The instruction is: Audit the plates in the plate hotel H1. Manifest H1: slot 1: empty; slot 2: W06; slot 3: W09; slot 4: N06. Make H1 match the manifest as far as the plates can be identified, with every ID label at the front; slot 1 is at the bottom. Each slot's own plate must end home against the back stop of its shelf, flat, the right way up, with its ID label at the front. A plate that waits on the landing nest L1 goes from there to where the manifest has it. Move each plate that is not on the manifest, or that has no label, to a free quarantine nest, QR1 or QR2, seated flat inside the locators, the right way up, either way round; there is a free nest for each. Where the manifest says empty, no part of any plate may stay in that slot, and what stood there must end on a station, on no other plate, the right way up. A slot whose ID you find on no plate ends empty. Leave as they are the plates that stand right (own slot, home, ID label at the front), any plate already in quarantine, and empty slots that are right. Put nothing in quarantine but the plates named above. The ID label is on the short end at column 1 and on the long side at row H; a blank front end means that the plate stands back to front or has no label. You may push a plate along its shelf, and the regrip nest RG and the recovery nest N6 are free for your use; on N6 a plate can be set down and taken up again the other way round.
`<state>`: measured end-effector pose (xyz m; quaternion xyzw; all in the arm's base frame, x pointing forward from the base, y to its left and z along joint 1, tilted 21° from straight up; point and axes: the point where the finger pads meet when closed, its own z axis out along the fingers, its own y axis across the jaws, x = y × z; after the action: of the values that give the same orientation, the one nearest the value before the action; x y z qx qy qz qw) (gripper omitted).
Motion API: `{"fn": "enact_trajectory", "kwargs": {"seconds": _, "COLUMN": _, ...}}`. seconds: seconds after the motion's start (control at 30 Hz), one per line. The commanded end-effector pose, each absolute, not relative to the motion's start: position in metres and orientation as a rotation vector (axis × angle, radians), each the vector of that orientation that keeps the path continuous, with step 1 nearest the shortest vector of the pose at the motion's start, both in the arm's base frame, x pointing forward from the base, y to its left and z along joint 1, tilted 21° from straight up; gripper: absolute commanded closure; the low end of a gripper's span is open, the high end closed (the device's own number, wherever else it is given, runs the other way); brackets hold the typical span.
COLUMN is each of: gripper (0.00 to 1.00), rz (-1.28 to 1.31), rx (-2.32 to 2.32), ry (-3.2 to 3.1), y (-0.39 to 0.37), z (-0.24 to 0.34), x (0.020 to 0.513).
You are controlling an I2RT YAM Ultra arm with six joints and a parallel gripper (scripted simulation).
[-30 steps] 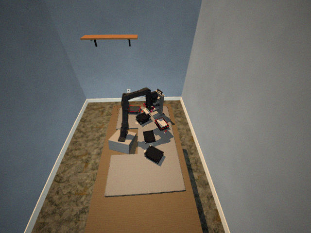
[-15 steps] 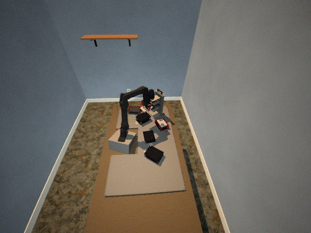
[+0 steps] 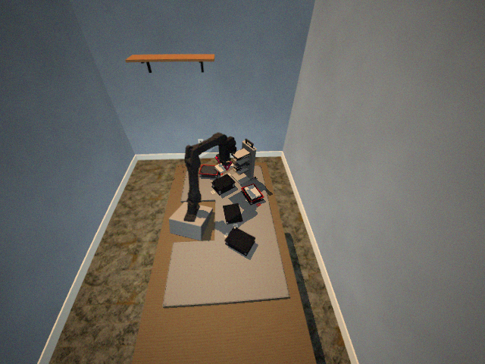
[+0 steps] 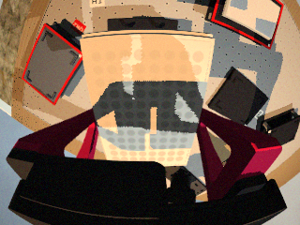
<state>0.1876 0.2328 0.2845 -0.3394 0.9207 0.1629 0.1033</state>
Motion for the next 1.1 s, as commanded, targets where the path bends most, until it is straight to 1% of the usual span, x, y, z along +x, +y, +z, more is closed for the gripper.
{"fn": "enact_trajectory", "kwargs": {"seconds": 0.0, "gripper": 0.14, "rz": 0.454, "rx": -0.97, "ry": 2.756, "y": 0.234, "z": 0.295, "x": 0.178}}
{"fn": "enact_trajectory", "kwargs": {"seconds": 0.8, "gripper": 0.14, "rz": 0.454, "rx": -0.97, "ry": 2.756, "y": 0.236, "z": 0.296, "x": 0.174}}
{"fn": "enact_trajectory", "kwargs": {"seconds": 0.83, "gripper": 0.14, "rz": 0.487, "rx": -0.968, "ry": 2.682, "y": 0.251, "z": 0.301, "x": 0.185}}
{"fn": "enact_trajectory", "kwargs": {"seconds": 0.97, "gripper": 0.14, "rz": 0.457, "rx": -0.97, "ry": 2.74, "y": 0.238, "z": 0.285, "x": 0.17}}
{"fn": "enact_trajectory", "kwargs": {"seconds": 1.07, "gripper": 0.14, "rz": 0.46, "rx": -0.965, "ry": 2.736, "y": 0.24, "z": 0.277, "x": 0.172}}
